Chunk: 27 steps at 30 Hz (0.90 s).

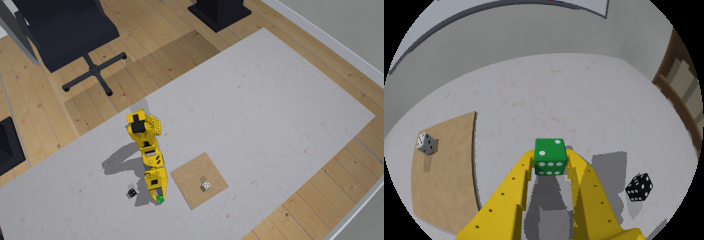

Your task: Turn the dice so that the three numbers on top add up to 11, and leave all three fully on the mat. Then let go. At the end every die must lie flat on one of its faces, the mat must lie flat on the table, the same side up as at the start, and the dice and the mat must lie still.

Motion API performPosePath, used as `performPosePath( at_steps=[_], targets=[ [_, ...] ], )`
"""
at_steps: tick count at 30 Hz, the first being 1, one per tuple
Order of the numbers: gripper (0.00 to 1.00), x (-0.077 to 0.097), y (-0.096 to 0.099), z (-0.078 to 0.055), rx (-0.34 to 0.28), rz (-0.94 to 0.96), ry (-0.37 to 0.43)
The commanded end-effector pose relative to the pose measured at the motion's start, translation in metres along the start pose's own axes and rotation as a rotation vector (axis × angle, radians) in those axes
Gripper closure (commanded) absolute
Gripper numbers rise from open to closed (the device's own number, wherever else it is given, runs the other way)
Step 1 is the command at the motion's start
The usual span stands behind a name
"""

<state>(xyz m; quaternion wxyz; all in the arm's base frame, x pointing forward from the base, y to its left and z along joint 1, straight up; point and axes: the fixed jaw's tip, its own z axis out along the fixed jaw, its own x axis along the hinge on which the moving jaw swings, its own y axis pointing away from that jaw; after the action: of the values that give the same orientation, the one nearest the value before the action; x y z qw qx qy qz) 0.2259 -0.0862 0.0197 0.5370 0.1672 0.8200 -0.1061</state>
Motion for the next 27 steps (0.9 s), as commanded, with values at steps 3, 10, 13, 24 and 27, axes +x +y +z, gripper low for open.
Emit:
performPosePath(
  at_steps=[3, 10, 13, 24, 27],
  targets=[
    [0.99, -0.0095, -0.002, 0.0026, 0.007, -0.005, -0.049],
    [0.92, -0.0095, -0.002, 0.0026, 0.007, -0.005, -0.049],
    [0.9, -0.0095, -0.002, 0.0026, 0.007, -0.005, -0.049],
    [0.88, -0.0095, -0.002, 0.0026, 0.008, -0.005, -0.049],
    [0.85, -0.0095, -0.002, 0.0026, 0.008, -0.005, -0.049]
  ],
)
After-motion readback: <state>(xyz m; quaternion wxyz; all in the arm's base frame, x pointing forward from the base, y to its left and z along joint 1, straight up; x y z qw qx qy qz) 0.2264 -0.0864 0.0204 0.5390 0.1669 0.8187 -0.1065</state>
